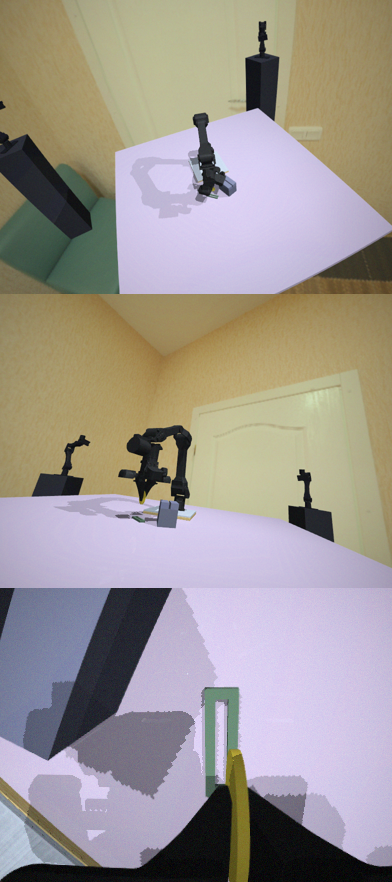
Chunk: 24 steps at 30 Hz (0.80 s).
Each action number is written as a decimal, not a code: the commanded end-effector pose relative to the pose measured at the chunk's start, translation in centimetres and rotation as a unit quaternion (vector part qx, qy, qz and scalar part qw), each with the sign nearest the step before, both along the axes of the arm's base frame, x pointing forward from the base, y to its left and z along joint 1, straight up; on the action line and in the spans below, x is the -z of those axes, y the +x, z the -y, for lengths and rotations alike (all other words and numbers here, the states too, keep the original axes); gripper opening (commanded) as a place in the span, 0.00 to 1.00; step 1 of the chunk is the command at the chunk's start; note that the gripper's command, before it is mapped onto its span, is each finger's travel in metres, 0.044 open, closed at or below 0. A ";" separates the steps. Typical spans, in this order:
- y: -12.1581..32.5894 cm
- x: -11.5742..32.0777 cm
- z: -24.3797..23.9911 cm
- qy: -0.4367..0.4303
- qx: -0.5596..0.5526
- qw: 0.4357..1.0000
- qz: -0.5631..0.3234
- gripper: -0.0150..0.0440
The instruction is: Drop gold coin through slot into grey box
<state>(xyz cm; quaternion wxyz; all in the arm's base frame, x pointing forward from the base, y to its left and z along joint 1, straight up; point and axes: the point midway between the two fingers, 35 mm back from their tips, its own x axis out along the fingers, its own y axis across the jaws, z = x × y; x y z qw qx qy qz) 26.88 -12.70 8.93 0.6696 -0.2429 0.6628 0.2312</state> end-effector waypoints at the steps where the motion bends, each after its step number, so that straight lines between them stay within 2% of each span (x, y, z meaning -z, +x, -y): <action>1: 0.1 -1.4 0.1 -0.003 -0.001 1.000 0.005 0.25; 15: -0.2 -4.1 -0.1 -0.003 0.002 1.000 0.005 0.25; 24: -0.2 -4.2 -0.2 0.000 0.139 0.990 0.007 0.25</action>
